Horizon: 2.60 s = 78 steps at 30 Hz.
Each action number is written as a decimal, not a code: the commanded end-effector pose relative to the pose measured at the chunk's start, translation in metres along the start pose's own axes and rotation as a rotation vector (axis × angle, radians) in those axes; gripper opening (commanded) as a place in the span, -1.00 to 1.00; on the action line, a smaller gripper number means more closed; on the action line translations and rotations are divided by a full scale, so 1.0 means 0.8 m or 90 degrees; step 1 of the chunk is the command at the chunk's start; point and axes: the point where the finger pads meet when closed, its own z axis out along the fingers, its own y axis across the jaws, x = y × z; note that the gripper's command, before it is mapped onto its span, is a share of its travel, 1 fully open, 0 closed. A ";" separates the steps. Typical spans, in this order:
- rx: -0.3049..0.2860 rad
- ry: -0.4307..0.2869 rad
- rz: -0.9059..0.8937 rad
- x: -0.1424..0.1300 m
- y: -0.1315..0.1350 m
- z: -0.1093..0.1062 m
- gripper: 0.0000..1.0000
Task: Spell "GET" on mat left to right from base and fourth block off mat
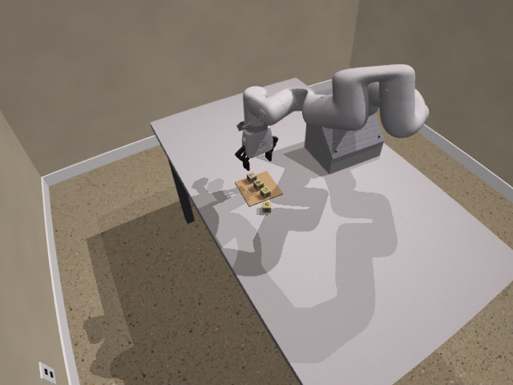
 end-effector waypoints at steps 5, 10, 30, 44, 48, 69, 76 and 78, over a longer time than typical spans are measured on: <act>0.003 0.001 0.000 0.001 -0.001 -0.035 1.00; 0.003 0.001 0.000 0.001 -0.001 -0.064 1.00; 0.003 0.001 0.000 0.001 -0.001 -0.081 1.00; 0.003 0.001 0.000 0.001 -0.001 -0.081 1.00; 0.003 0.001 0.000 0.001 -0.001 -0.081 1.00; 0.003 0.001 0.000 0.001 -0.001 -0.081 1.00; 0.003 0.001 0.000 0.001 -0.001 -0.081 1.00; 0.003 0.001 0.000 0.001 -0.001 -0.081 1.00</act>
